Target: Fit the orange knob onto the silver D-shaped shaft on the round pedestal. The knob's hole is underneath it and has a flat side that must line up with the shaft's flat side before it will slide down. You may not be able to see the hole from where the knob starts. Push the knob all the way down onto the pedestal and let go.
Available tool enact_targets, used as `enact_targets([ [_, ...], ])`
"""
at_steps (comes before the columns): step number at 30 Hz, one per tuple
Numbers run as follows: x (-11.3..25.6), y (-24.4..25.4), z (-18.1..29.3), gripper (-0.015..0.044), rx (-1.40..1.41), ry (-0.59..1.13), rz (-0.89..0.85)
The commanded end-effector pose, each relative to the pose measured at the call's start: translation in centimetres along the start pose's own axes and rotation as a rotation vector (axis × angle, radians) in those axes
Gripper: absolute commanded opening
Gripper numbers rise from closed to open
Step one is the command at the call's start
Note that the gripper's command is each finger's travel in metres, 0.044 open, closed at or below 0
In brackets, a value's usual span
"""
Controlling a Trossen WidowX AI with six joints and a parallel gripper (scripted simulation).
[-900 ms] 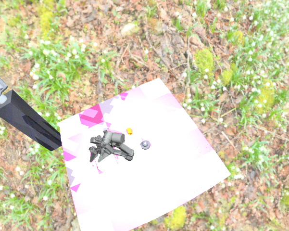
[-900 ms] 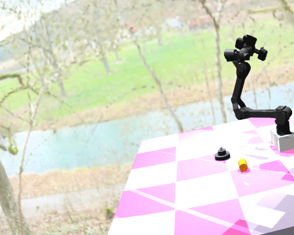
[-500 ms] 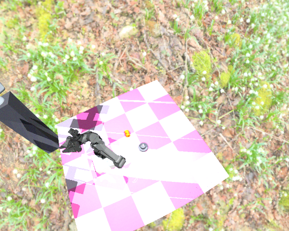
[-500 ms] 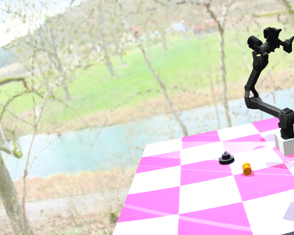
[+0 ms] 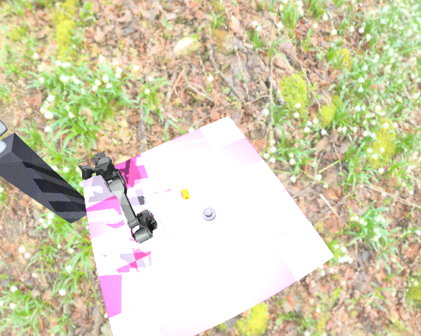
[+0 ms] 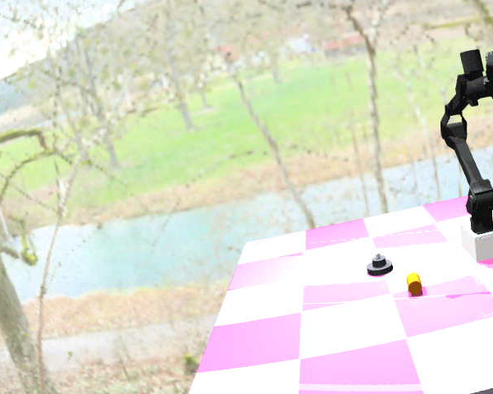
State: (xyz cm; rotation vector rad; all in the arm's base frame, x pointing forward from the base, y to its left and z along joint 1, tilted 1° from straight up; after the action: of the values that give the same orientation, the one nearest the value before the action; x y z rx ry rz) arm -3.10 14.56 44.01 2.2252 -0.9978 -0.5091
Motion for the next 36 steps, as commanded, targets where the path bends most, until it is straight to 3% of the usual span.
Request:
enact_targets([
  [1,-1.3,-5.0,-1.5,0.0440,0.045,-0.037,0.257],
  [10,1.9,-18.9,-3.3,0.0440,0.104,0.061,0.936],
  [18,10.2,-29.5,-1.8,0.0440,0.050,0.482,1.344],
  [22,15.6,-33.5,0.6,0.0440,-0.059,0.814,1.414],
  [27,21.3,-36.6,4.0,0.0440,-0.223,1.192,1.309],
  [36,22.0,-38.0,5.1,0.0440,-0.243,1.234,1.283],
])
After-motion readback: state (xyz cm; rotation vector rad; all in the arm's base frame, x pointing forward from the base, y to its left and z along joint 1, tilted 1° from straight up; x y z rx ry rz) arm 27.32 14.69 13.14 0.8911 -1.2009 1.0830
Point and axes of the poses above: the point midway between the two fingers, 35 mm back from their tips, its own x axis back along the fingers, its own y axis across the jaws, z = x × y, the point moved 10 cm from there along x, back along the fingers, and after that the axes turned 6 degrees about -x, right-handed, at the moved point
